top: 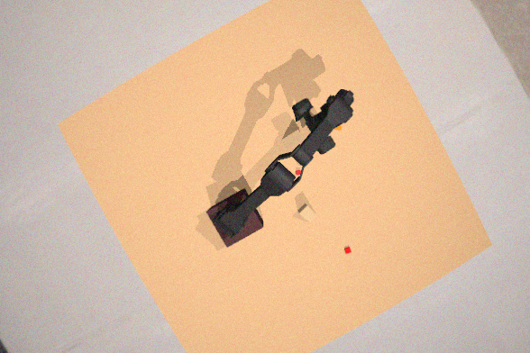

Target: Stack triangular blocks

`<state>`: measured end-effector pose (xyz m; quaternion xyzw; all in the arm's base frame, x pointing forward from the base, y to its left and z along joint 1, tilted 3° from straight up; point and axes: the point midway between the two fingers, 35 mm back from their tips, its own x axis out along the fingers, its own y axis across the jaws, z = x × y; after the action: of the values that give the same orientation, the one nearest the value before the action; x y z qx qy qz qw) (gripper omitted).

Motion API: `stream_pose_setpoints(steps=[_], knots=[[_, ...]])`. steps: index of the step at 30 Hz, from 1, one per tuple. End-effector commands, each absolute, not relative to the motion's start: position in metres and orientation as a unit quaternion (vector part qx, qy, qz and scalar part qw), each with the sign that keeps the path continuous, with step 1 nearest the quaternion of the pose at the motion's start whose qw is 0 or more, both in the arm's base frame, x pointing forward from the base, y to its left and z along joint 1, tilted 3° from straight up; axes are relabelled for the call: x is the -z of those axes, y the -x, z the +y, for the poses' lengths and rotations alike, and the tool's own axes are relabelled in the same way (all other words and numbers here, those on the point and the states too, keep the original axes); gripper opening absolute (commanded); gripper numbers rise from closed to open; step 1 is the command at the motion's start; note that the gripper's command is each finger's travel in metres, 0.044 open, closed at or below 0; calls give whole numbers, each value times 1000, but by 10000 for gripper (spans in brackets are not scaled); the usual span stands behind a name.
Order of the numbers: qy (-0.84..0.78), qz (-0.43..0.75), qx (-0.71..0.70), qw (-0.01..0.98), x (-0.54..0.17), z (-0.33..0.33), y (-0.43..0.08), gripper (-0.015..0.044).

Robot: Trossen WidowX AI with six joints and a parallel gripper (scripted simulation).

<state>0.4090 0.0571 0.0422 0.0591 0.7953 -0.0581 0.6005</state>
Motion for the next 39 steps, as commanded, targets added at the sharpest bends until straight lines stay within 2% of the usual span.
stream_pose_setpoints(steps=[1,39], knots=[[-57,796,58,600,-36,57,-407,440],[-57,796,58,599,24,59,-389,440]])
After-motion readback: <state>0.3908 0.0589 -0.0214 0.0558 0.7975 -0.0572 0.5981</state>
